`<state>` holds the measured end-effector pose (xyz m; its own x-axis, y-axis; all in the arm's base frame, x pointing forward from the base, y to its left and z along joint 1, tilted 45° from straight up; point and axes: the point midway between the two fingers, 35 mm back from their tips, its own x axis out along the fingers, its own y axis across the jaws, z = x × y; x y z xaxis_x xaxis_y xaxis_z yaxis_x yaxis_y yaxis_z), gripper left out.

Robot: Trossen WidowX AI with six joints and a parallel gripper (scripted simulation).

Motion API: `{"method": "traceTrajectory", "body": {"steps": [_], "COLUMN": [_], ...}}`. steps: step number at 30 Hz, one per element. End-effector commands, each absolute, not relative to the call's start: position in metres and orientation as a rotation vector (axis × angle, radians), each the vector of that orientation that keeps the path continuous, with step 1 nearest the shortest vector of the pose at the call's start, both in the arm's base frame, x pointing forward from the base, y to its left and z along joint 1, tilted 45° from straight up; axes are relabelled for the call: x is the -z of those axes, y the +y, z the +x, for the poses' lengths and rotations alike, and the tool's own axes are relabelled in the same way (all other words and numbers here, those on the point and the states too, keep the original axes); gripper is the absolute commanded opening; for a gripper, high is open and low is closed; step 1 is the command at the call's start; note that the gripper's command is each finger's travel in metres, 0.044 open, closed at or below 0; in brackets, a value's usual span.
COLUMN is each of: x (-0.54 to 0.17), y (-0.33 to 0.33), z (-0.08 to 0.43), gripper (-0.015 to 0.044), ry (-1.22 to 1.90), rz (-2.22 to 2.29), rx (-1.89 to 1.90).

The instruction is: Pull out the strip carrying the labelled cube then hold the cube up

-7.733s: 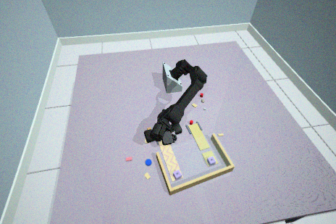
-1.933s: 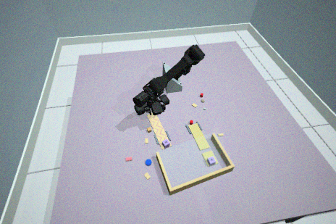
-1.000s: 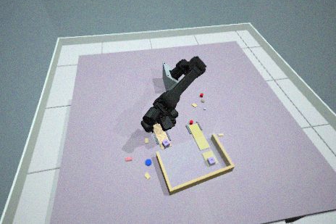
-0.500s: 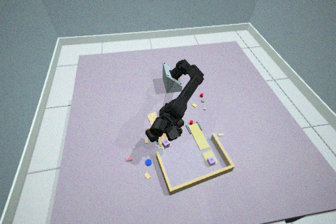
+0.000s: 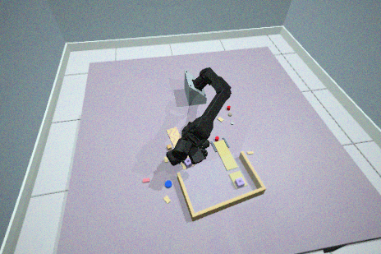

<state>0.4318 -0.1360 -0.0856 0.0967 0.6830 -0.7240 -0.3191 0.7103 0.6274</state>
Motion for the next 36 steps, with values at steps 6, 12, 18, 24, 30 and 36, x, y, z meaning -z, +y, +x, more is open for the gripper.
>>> {"method": "traceTrajectory", "body": {"steps": [6, 12, 18, 24, 30, 36], "x": [0.098, 0.105, 0.112, 0.116, 0.114, 0.114], "y": [-0.123, -0.116, -0.109, -0.105, -0.108, -0.108], "z": [0.433, 0.434, 0.434, 0.435, 0.434, 0.434], "gripper": [0.0250, 0.0250, 0.0250, 0.0250, 0.0165, 0.0125], "ry": [1.274, 1.274, 1.273, 1.273, 1.273, 1.273], "rz": [0.354, 0.354, 0.355, 0.355, 0.351, 0.351], "rx": [-0.770, -0.771, -0.771, -0.772, -0.770, -0.770]}}
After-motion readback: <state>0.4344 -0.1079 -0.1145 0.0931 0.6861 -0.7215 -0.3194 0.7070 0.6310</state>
